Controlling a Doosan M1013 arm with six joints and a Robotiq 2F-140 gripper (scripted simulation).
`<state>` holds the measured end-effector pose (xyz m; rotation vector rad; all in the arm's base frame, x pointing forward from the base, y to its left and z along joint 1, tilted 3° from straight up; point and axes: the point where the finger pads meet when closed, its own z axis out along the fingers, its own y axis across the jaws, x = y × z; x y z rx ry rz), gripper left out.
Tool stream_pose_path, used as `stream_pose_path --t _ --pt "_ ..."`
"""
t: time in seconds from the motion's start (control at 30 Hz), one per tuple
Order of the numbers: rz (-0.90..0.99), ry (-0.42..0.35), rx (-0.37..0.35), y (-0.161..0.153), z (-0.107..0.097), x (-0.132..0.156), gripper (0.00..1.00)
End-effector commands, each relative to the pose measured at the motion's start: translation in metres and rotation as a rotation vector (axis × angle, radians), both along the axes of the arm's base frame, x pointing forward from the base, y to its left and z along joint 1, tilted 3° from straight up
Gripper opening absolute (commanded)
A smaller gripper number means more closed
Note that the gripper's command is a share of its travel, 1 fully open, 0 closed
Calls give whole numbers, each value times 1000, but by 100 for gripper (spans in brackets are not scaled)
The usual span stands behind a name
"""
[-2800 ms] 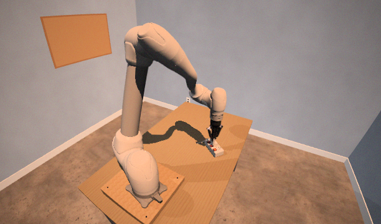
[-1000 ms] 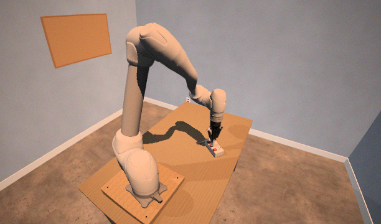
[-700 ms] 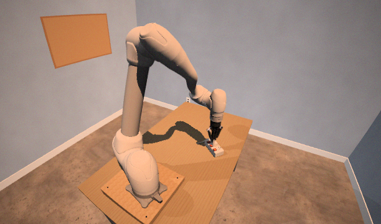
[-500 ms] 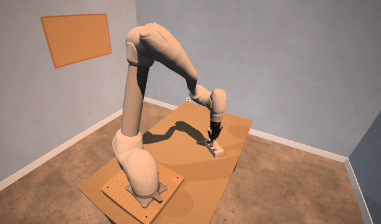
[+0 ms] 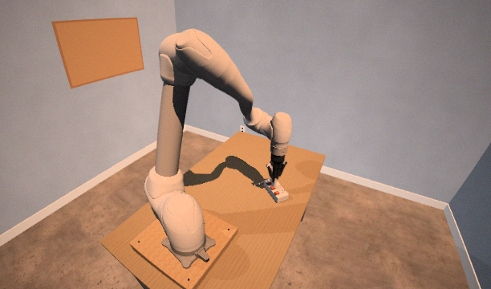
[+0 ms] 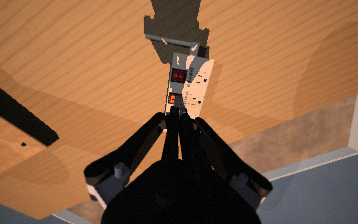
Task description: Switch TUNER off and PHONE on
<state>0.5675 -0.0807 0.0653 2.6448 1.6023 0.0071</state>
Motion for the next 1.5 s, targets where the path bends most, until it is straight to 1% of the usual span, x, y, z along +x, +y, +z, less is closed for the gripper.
stream_pose_path --t 0.0,0.2,1.47 --pt "5 0 1 0 16 1 0" --pt "5 0 1 0 25 0 0" --pt "5 0 1 0 25 0 0"
